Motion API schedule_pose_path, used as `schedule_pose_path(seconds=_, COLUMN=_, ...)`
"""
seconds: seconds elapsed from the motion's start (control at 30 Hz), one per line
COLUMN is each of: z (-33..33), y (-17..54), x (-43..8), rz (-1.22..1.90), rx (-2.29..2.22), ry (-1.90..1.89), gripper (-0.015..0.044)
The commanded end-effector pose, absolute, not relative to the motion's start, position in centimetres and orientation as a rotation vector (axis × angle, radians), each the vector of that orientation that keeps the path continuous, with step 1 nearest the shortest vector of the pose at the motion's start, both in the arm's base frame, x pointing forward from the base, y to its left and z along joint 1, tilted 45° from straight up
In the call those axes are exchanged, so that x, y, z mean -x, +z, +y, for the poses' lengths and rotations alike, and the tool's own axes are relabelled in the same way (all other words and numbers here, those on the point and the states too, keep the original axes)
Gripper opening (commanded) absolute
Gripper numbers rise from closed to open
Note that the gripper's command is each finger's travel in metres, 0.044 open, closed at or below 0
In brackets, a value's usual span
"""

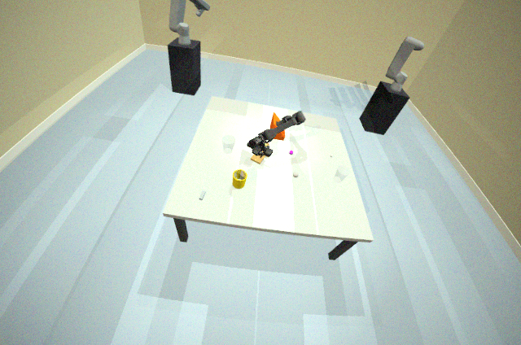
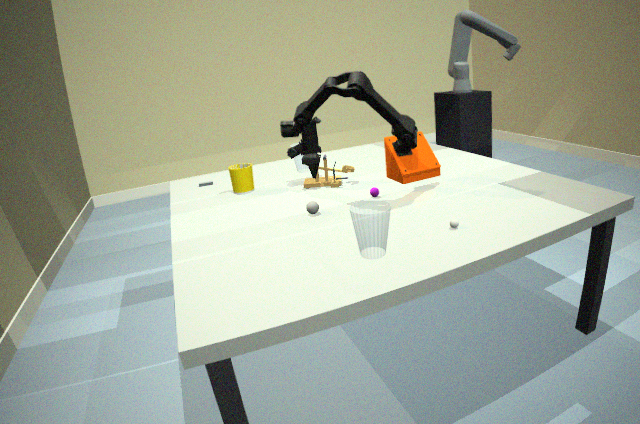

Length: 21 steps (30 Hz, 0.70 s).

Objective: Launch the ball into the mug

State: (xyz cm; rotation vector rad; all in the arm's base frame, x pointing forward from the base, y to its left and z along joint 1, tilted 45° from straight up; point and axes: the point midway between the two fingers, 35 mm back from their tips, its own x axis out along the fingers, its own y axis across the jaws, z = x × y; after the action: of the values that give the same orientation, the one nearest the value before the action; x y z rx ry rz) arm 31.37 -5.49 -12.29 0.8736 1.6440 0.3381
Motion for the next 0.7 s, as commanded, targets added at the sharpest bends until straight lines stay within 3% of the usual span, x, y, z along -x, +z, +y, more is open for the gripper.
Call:
schedule_pose_path(seconds=0.0, z=-5.6, y=-12.2, x=-31.4, rz=1.642, rx=-0.872, ry=0.339, gripper=0.0)
schedule_pose_path(seconds=0.1, z=-5.6, y=-12.2, x=-31.4, rz=1.642, rx=-0.872, ry=0.339, gripper=0.0)
schedule_pose_path(seconds=0.67, z=-7.3, y=-10.7, x=-31.7, rz=1.642, rx=-0.871, ry=0.335, gripper=0.044)
